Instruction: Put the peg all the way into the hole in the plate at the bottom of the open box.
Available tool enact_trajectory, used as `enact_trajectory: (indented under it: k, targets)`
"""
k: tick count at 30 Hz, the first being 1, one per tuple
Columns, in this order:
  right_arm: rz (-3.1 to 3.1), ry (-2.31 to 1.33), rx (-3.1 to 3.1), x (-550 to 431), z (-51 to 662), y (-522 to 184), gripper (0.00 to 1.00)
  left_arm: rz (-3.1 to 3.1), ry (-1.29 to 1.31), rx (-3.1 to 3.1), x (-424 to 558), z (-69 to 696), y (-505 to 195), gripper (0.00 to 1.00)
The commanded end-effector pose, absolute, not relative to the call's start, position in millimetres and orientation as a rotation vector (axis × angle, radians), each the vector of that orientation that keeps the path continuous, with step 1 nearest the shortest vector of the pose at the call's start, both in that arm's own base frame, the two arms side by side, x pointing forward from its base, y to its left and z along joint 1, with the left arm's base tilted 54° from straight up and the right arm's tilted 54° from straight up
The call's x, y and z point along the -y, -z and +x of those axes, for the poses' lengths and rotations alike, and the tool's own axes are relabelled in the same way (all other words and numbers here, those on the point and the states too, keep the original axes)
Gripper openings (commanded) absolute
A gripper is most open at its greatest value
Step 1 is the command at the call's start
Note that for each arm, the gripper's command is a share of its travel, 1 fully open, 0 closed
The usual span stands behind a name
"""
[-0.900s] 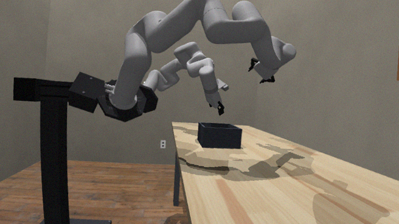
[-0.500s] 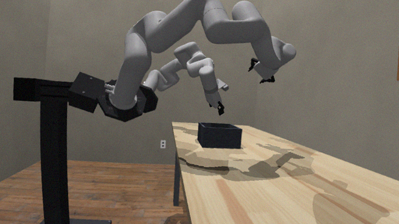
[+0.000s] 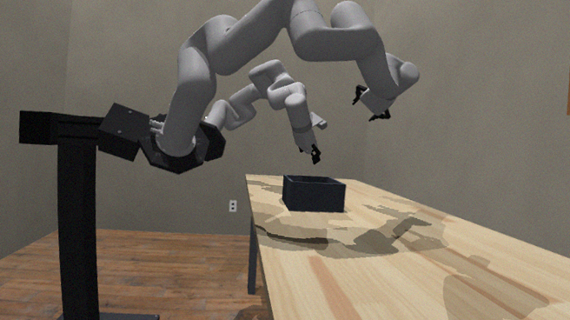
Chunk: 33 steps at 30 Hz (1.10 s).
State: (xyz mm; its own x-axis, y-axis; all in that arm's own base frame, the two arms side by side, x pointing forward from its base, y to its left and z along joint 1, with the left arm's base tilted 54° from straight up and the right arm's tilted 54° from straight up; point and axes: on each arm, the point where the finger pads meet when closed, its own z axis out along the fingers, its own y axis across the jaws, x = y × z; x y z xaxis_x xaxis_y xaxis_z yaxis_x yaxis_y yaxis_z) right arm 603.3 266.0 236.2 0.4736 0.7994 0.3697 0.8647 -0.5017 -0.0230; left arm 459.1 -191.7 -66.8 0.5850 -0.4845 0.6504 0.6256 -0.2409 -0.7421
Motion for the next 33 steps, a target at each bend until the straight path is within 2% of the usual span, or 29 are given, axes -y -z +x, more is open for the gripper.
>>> enact_trajectory:
  k: [1,10,22,33]
  targets:
    - [-2.517,0.472,1.447,-268.2,603.0,-237.4,1.00,-1.503,1.029,0.132,196.8,460.3,59.9,1.00]
    - [-2.517,0.472,1.447,-268.2,603.0,-237.4,1.00,-1.557,0.962,0.148,207.3,464.2,34.8,1.00]
    - [-2.517,0.472,1.447,-268.2,603.0,-237.4,1.00,-1.767,0.754,0.165,236.7,466.7,-51.6,1.00]
    - [-2.517,0.472,1.447,-268.2,603.0,-237.4,1.00,-1.906,0.652,0.149,249.9,461.1,-101.9,1.00]
